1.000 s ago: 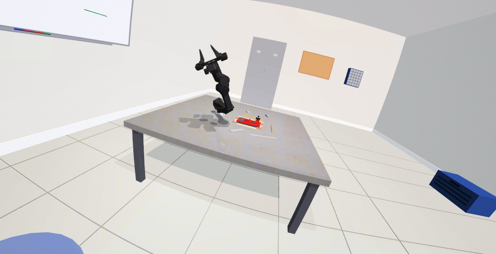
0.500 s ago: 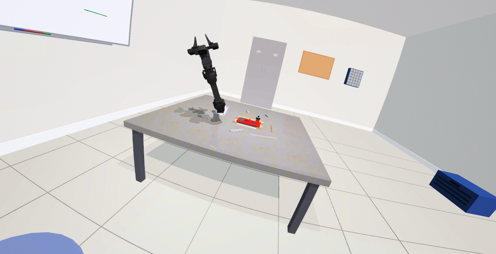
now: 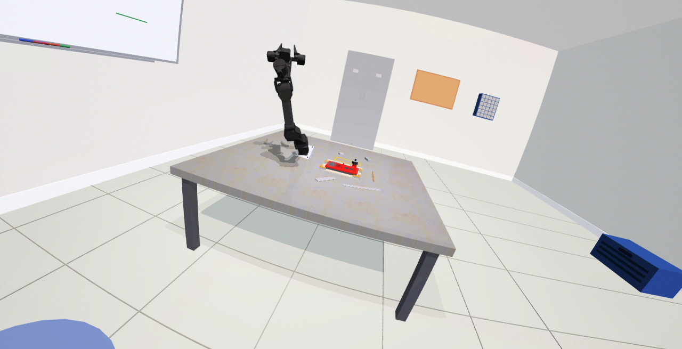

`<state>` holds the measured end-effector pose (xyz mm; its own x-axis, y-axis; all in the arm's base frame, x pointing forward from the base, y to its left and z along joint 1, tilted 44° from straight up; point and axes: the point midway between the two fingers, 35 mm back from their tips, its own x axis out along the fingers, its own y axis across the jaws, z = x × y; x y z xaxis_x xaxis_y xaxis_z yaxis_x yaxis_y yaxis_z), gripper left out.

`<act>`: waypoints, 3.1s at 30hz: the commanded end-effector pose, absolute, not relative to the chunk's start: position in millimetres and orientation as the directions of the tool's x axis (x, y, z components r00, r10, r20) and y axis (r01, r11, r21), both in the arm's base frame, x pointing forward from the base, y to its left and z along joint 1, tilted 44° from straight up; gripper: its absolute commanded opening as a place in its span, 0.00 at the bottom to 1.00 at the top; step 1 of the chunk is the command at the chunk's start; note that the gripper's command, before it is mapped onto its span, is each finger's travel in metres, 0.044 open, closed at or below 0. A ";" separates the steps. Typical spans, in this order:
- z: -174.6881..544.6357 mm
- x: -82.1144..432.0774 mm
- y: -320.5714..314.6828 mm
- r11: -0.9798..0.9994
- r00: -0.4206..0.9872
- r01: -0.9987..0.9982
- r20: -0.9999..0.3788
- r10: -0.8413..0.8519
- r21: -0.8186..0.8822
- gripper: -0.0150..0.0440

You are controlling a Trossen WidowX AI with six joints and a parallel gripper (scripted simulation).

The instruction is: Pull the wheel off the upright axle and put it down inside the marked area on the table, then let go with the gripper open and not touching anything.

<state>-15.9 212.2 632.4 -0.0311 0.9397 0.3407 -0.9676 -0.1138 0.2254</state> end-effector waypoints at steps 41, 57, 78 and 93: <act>330.6 272.6 322.7 0.850 0.671 0.033 -0.642 0.371 0.526 0.76; 206.0 365.4 227.0 0.718 0.529 0.635 -0.838 -0.136 0.285 0.76; 70.1 387.0 47.4 -0.063 -0.046 0.998 -0.773 -0.633 -0.008 0.76; 50.7 371.8 21.3 -0.203 -0.157 0.979 -0.722 -0.673 -0.024 0.76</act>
